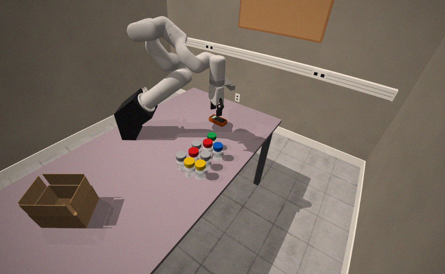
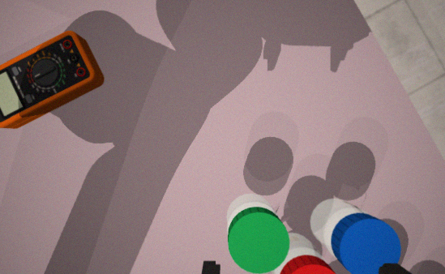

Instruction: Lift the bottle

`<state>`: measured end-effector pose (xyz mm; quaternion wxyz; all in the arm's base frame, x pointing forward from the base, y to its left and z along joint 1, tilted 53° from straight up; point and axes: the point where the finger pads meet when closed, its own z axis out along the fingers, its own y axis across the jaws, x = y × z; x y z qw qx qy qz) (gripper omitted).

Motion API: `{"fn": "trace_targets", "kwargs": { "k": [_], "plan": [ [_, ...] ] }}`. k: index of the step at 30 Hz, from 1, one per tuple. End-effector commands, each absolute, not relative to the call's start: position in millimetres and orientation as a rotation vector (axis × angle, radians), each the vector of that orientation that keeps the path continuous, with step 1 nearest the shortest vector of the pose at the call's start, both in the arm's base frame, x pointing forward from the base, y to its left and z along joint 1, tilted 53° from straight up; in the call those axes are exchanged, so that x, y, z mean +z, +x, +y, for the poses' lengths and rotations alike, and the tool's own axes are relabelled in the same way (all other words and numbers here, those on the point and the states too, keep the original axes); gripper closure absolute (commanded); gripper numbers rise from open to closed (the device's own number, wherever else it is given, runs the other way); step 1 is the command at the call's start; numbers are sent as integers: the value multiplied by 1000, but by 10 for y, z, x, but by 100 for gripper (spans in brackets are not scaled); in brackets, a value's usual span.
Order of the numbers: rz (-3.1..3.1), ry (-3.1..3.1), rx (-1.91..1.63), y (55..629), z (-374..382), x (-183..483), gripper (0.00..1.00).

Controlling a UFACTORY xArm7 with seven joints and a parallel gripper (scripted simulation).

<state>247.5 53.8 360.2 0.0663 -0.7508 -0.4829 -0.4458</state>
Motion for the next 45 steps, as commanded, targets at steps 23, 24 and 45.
{"fn": "trace_targets", "kwargs": {
  "k": [23, 24, 45],
  "plan": [
    [-1437, -2282, -1342, 2979, 836, 3262, 21],
    [-1438, -2282, -1342, 2999, 857, 3240, 21],
    [-1458, -2266, -1348, 3192, 1175, 2911, 21]
  ]
}}
